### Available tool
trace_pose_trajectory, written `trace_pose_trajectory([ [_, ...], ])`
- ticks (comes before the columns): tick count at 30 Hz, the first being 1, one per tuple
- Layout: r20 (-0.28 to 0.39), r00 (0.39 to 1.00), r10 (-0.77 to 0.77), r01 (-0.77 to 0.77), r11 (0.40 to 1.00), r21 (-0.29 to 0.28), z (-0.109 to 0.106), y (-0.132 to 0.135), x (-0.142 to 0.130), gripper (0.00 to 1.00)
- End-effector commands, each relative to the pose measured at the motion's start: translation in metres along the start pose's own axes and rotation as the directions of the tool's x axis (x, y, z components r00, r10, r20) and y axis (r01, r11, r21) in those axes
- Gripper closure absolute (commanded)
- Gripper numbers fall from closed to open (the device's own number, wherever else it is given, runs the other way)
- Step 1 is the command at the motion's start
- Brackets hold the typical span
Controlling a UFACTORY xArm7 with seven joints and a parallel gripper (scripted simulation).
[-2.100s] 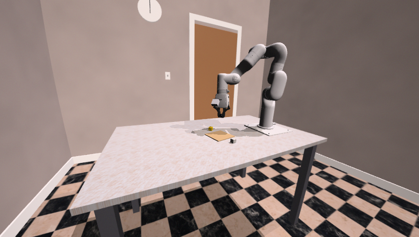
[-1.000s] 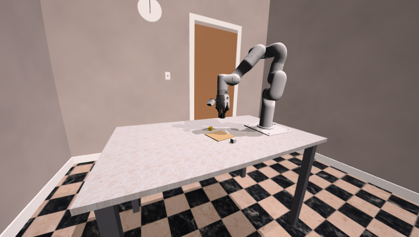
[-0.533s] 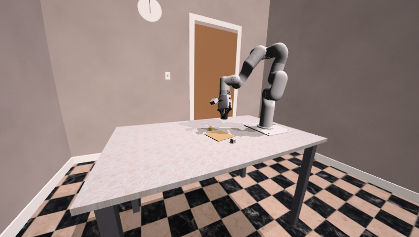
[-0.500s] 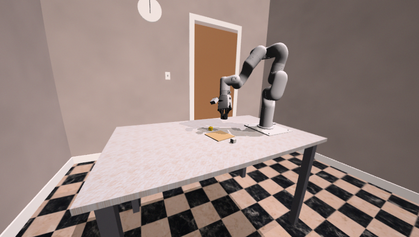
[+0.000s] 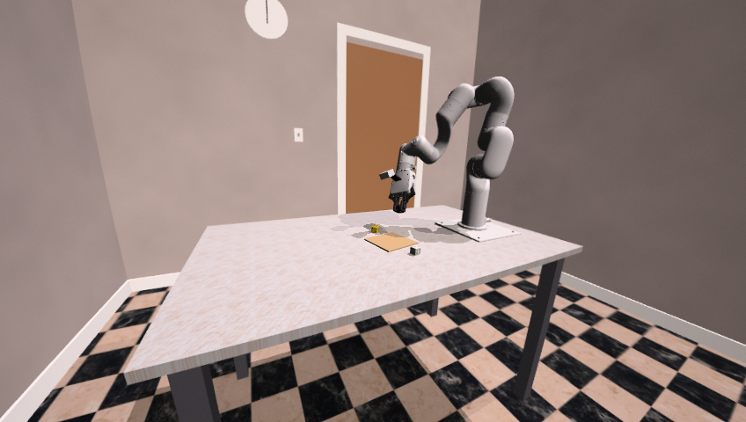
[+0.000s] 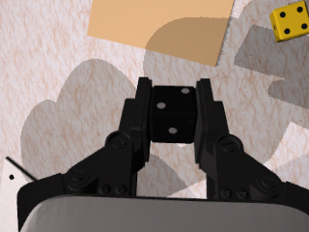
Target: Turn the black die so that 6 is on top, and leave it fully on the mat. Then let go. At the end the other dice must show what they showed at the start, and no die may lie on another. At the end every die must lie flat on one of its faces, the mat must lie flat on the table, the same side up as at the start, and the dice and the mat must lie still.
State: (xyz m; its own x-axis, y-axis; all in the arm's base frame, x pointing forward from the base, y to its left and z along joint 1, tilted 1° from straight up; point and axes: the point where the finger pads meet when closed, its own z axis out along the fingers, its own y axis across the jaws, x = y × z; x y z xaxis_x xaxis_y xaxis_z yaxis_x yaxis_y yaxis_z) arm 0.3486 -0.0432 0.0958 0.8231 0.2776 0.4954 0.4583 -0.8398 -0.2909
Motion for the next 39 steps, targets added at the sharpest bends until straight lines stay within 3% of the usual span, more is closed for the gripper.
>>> trace_pose_trajectory([
  [1, -0.171, 0.984, -0.040, 0.040, 0.999, -0.002, -0.002, 0.000, 0.004, 0.79],
  [5, -0.197, 0.979, -0.045, 0.044, 0.999, -0.010, -0.002, 0.001, 0.005, 0.79],
  [7, -0.283, 0.957, -0.064, 0.053, 0.997, -0.048, -0.004, 0.004, 0.007, 0.79],
  [14, -0.382, 0.919, -0.092, 0.050, 0.992, -0.119, -0.008, 0.010, 0.007, 0.79],
  [19, -0.460, 0.879, -0.123, 0.025, 0.977, -0.213, -0.013, 0.019, 0.003, 0.79],
  [22, -0.461, 0.879, -0.124, 0.025, 0.976, -0.215, -0.013, 0.019, 0.003, 0.79],
  [26, -0.495, 0.857, -0.145, -0.003, 0.959, -0.285, -0.016, 0.026, -0.003, 0.79],
  [30, -0.506, 0.849, -0.154, -0.019, 0.947, -0.320, -0.017, 0.029, -0.006, 0.79],
  [39, -0.508, 0.847, -0.156, -0.024, 0.944, -0.329, -0.017, 0.030, -0.007, 0.79],
])
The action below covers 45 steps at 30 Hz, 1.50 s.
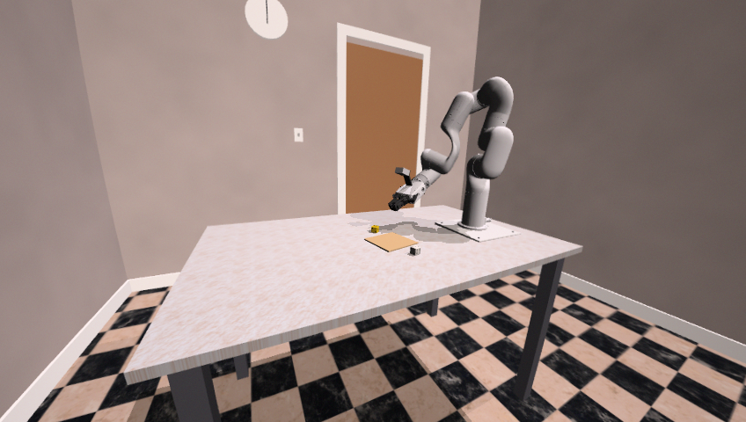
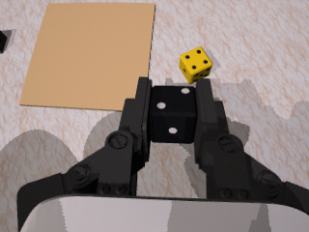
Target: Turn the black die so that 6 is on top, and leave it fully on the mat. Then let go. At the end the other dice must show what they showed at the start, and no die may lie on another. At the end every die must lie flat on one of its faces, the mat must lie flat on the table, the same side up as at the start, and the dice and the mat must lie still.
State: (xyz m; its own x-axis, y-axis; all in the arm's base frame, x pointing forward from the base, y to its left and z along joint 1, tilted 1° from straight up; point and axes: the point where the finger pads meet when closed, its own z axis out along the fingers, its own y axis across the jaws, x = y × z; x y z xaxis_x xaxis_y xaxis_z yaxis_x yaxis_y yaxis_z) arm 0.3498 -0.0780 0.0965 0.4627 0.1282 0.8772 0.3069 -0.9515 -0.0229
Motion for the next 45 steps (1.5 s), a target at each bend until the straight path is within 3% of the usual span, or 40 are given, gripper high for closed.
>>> trace_pose_trajectory([
  [1, -0.008, 1.000, -0.003, 0.003, 1.000, -0.006, 0.000, 0.001, 0.001, 0.79],
  [29, -0.008, 1.000, -0.003, 0.003, 1.000, -0.006, 0.034, 0.002, -0.059, 0.79],
  [45, -0.008, 1.000, -0.003, 0.003, 1.000, -0.006, 0.036, 0.002, -0.063, 0.79],
])
